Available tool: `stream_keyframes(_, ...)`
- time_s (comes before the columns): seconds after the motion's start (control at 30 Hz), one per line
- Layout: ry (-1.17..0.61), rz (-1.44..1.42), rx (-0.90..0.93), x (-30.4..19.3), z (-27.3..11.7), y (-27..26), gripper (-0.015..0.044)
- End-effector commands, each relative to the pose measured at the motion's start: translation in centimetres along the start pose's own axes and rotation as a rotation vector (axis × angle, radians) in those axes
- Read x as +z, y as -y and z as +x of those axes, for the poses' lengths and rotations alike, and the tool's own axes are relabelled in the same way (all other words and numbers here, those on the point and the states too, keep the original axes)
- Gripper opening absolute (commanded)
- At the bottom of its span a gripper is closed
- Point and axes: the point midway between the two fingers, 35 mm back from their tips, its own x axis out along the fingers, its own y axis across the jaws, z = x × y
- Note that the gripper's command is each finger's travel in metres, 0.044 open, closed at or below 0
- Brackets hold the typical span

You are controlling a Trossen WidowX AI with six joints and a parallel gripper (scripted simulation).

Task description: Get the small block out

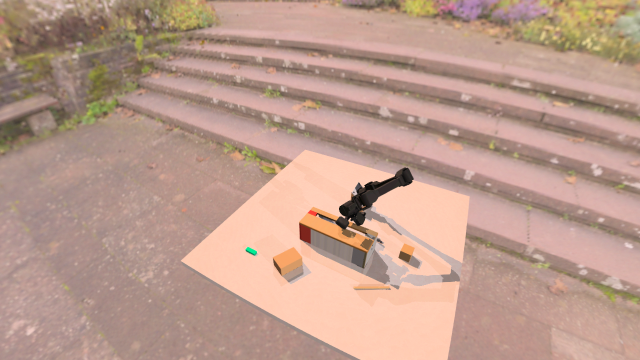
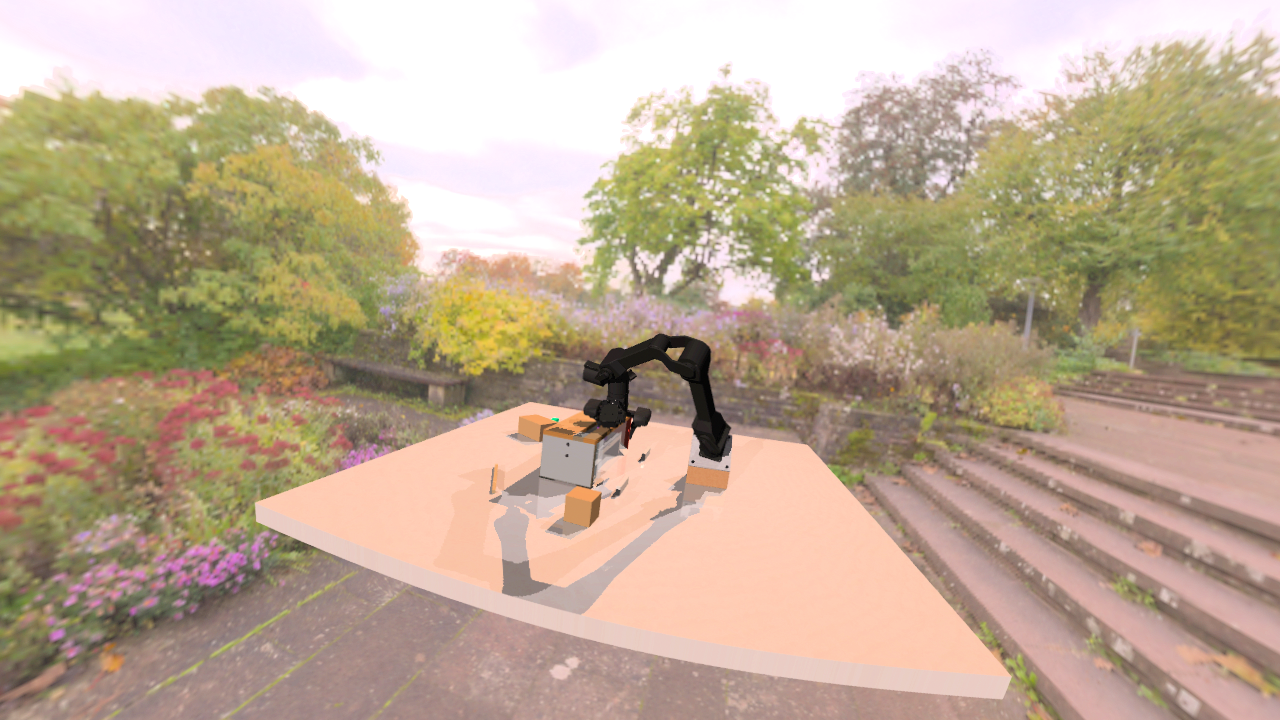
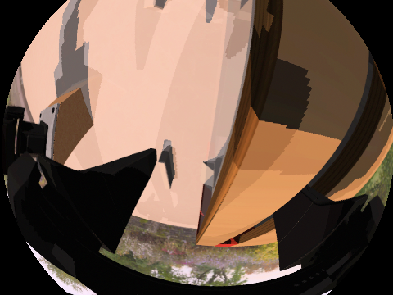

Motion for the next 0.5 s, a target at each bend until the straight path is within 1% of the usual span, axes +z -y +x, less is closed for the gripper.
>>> stream_keyframes(0.0, -0.003, 0.002, 0.012, -1.1, 0.6, -0.2, 0.0400)
stream_keyframes(0.23, -0.003, 0.002, 0.011, -2.7, 1.2, -0.2, 0.0400)
stream_keyframes(0.47, -0.003, 0.002, 0.012, -1.2, 0.7, -0.3, 0.0400)
